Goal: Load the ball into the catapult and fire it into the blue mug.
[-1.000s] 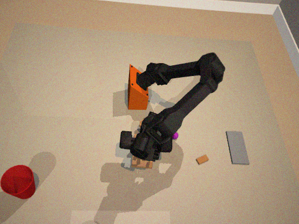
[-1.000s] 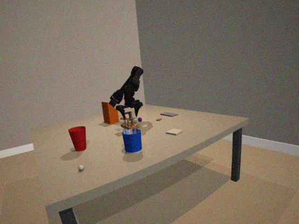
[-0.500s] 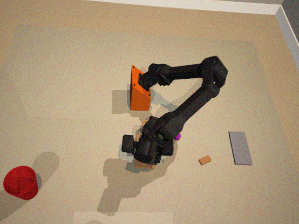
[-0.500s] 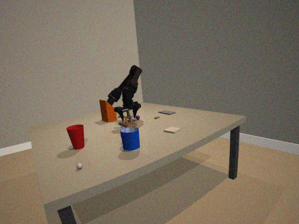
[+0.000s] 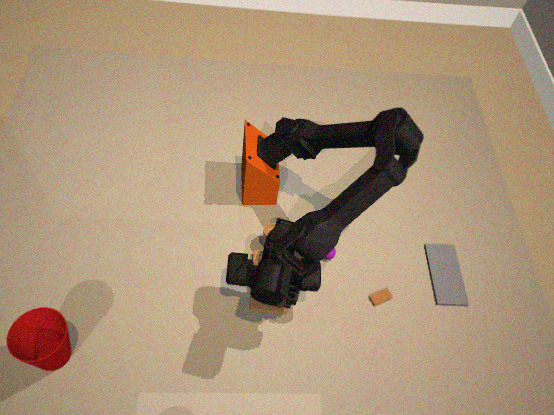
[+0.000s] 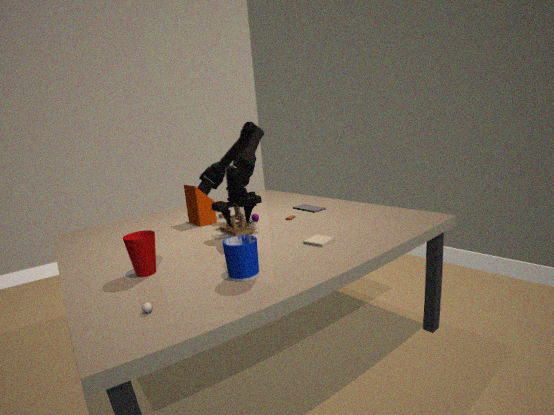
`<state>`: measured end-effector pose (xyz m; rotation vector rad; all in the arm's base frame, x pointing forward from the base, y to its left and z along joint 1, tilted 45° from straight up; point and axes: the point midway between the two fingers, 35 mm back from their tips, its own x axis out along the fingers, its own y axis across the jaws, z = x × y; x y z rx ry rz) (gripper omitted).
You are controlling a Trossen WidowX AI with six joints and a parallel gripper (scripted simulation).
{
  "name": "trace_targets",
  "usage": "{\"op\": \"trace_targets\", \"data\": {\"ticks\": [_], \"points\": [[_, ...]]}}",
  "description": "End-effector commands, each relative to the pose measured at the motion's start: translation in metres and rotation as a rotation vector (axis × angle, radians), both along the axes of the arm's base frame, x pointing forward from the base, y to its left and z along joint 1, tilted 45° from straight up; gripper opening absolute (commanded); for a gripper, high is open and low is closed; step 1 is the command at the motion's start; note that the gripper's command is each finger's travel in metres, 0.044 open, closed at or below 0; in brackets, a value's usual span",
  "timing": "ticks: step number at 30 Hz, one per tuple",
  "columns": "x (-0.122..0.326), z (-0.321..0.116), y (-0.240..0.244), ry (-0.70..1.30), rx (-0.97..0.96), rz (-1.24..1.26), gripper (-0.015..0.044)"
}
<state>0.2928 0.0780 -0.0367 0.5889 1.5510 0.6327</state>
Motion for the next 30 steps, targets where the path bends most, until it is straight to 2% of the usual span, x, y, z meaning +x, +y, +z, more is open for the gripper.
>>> {"op": "trace_targets", "data": {"ticks": [1, 5, 11, 15, 21, 30], "points": [[0.001, 0.001, 0.000, -0.002, 0.000, 0.000, 0.0256], [0.001, 0.001, 0.000, -0.002, 0.000, 0.000, 0.0151], [0.001, 0.001, 0.000, -0.002, 0.000, 0.000, 0.0111], [0.004, 0.027, -0.028, 0.000, -0.002, 0.000, 0.0006], [0.010, 0.033, -0.039, 0.008, -0.003, -0.009, 0.0000], [0.077, -0.023, -0.093, 0.113, -0.016, -0.123, 0.0000]]}}
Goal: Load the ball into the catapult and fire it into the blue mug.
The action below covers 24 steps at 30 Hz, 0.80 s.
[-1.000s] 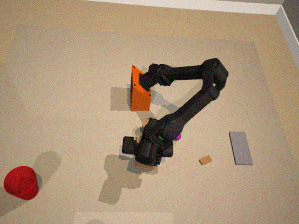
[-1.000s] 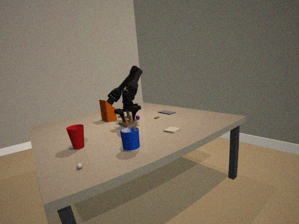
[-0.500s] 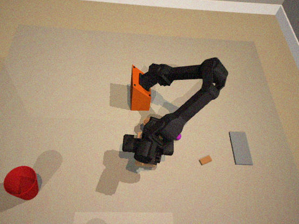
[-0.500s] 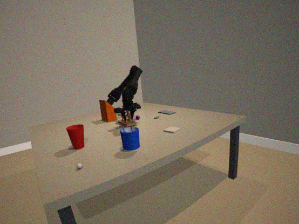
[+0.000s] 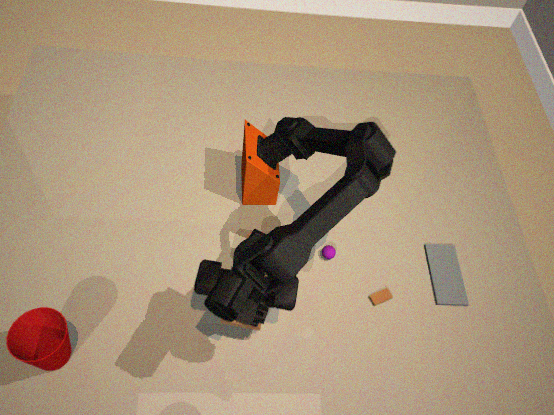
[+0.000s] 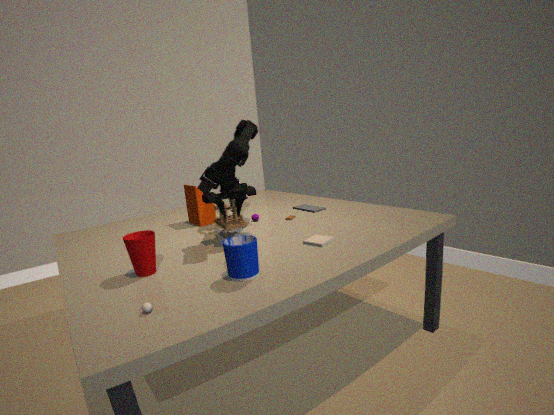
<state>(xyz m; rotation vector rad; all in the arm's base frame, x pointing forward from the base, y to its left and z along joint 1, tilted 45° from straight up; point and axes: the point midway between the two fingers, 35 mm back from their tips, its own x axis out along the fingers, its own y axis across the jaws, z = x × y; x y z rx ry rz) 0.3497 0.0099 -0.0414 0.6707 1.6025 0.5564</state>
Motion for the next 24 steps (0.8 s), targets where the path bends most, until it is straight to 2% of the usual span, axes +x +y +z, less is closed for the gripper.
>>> {"op": "trace_targets", "data": {"ticks": [1, 5, 24], "points": [[0.026, -0.027, -0.032, 0.041, -0.013, -0.065, 0.0000], [0.036, -0.049, -0.049, 0.070, -0.016, -0.096, 0.0000], [0.038, -0.063, -0.040, 0.069, -0.016, -0.095, 0.0000]]}}
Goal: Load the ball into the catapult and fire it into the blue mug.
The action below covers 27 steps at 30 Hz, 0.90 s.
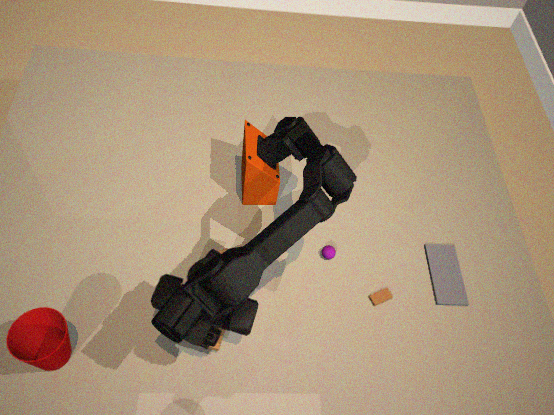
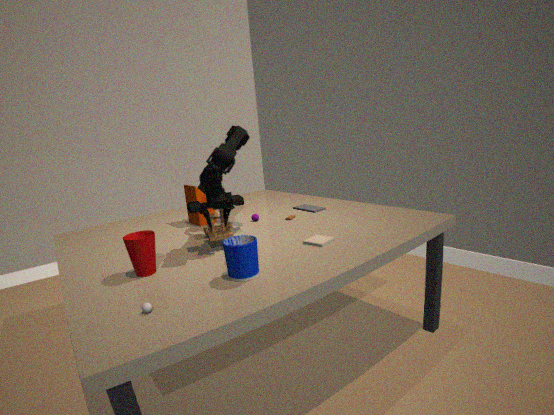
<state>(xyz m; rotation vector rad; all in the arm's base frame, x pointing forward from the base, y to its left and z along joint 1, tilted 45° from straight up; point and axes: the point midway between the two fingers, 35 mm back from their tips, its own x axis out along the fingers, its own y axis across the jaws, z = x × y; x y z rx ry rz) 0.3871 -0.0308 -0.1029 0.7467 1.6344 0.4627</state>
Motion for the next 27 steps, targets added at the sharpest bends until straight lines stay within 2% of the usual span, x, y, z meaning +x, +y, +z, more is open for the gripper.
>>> {"op": "trace_targets", "data": {"ticks": [1, 25, 27], "points": [[0.000, -0.002, 0.001, -0.001, 0.001, -0.012, 0.0000], [-0.004, -0.022, 0.023, 0.004, 0.001, 0.000, 0.0000], [-0.004, -0.022, 0.023, 0.004, 0.001, 0.000, 0.0053]]}}
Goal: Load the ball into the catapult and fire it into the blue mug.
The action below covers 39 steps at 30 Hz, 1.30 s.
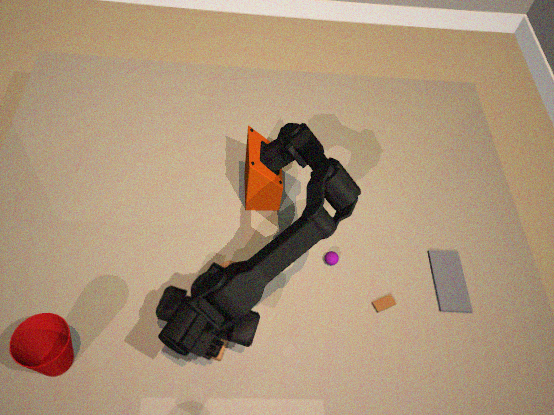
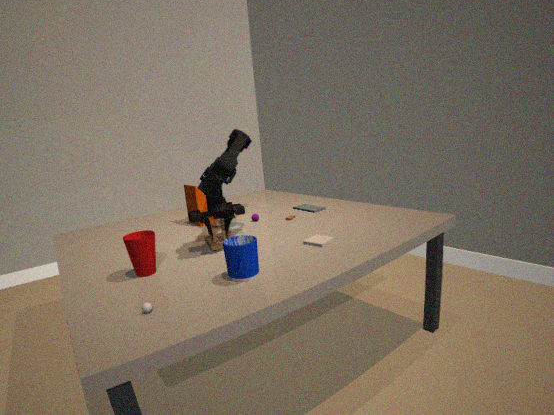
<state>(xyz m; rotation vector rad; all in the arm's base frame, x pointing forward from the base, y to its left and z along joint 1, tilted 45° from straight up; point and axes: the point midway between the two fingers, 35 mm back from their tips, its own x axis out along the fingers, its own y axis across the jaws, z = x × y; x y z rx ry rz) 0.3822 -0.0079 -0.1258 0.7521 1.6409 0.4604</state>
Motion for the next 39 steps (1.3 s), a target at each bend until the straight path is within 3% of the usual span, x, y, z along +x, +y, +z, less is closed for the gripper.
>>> {"op": "trace_targets", "data": {"ticks": [1, 15, 21, 31, 35, 39], "points": [[0.001, 0.001, 0.000, -0.004, -0.001, 0.002, 0.0079], [0.005, 0.016, -0.017, -0.003, -0.004, 0.001, 0.0440], [0.007, 0.072, -0.070, 0.000, -0.005, 0.001, 0.0440], [0.005, 0.067, -0.067, -0.006, -0.003, -0.012, 0.0440], [0.002, 0.037, -0.037, -0.007, -0.001, -0.012, 0.0440], [0.002, 0.035, -0.035, -0.007, -0.001, -0.012, 0.0440]]}}
